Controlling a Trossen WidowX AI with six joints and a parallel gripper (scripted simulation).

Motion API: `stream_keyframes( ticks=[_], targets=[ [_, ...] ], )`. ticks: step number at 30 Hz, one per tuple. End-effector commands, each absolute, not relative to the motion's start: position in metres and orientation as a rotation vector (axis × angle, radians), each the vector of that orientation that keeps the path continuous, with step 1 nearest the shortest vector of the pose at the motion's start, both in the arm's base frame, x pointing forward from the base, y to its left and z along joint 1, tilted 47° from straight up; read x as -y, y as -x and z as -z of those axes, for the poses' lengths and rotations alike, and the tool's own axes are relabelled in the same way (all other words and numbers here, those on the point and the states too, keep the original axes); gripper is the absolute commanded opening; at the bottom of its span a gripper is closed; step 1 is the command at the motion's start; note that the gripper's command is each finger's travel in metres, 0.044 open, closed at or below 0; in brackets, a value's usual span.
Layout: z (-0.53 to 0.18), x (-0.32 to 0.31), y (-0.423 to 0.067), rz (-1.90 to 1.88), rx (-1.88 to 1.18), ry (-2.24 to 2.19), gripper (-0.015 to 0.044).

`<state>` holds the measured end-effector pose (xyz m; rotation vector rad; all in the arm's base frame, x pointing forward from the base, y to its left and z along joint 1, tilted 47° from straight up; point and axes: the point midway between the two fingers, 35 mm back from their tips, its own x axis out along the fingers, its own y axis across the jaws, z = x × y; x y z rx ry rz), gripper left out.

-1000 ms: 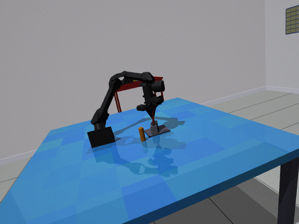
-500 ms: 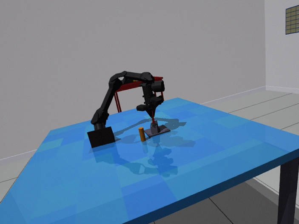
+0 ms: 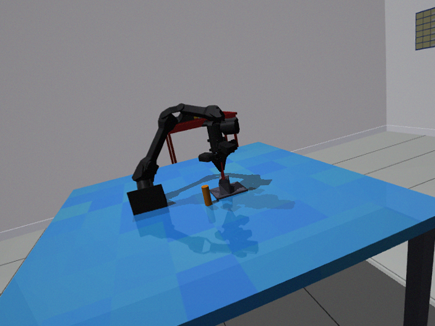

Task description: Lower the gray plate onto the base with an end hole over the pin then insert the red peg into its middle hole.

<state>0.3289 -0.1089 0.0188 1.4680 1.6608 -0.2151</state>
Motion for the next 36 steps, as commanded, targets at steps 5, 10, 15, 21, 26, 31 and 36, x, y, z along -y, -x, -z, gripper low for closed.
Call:
stream_keyframes(
  ticks=[5, 10, 15, 21, 26, 31, 36],
  targets=[
    [-0.0189, 0.109, -0.3289, 0.215, -1.66, -1.468, 0.0],
    [-0.0189, 0.109, -0.3289, 0.215, -1.66, -1.468, 0.0131],
    [-0.0189, 0.109, -0.3289, 0.215, -1.66, -1.468, 0.015],
    [-0.019, 0.1092, -0.3289, 0.215, -1.66, -1.468, 0.015],
    [-0.0213, 0.1119, -0.3284, 0.216, -1.659, -1.475, 0.015],
    [-0.0234, 0.1142, -0.3273, 0.217, -1.659, -1.477, 0.015],
    [-0.0254, 0.1162, -0.3263, 0.217, -1.659, -1.477, 0.015]
  ],
)
